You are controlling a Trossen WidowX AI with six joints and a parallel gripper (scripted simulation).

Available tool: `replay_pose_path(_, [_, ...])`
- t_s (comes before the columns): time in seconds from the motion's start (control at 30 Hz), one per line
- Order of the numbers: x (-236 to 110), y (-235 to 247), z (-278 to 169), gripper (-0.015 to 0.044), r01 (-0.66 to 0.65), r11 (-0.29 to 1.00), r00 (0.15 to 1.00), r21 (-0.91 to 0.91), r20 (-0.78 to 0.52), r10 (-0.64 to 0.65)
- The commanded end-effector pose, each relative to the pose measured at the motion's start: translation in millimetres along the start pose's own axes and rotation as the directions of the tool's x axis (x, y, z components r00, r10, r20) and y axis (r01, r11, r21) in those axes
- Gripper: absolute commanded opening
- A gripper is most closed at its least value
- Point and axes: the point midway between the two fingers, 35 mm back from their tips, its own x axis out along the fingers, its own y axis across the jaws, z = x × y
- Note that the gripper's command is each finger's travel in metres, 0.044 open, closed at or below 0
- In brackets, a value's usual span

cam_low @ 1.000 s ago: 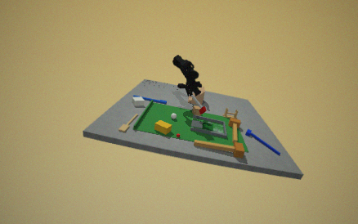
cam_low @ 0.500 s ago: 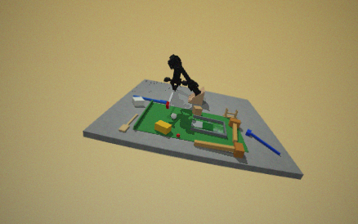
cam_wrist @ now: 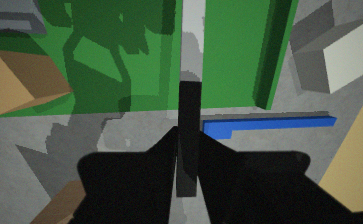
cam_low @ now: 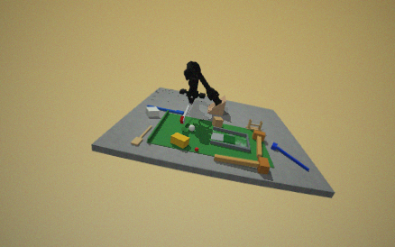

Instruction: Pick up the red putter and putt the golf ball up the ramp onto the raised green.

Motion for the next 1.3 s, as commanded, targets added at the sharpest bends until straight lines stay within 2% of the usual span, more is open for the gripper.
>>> replay_pose_path(0.0, [6.5, -0.5, -0.3, 0.0000, 0.004, 1.000, 1.000, -0.003, 0.006, -0.004])
replay_pose_path(0.7, [36.4, -0.9, -0.4, 0.0000, 0.006, 1.000, 1.000, -0.002, 0.006, -0.006])
replay_pose_path(1.03, [33.2, -2.8, -0.5, 0.0000, 0.009, 1.000, 1.000, 0.003, 0.003, -0.009])
replay_pose_path(1.27, [35.6, -25.4, 0.1, 0.0000, 0.007, 1.000, 1.000, -0.001, 0.006, -0.007])
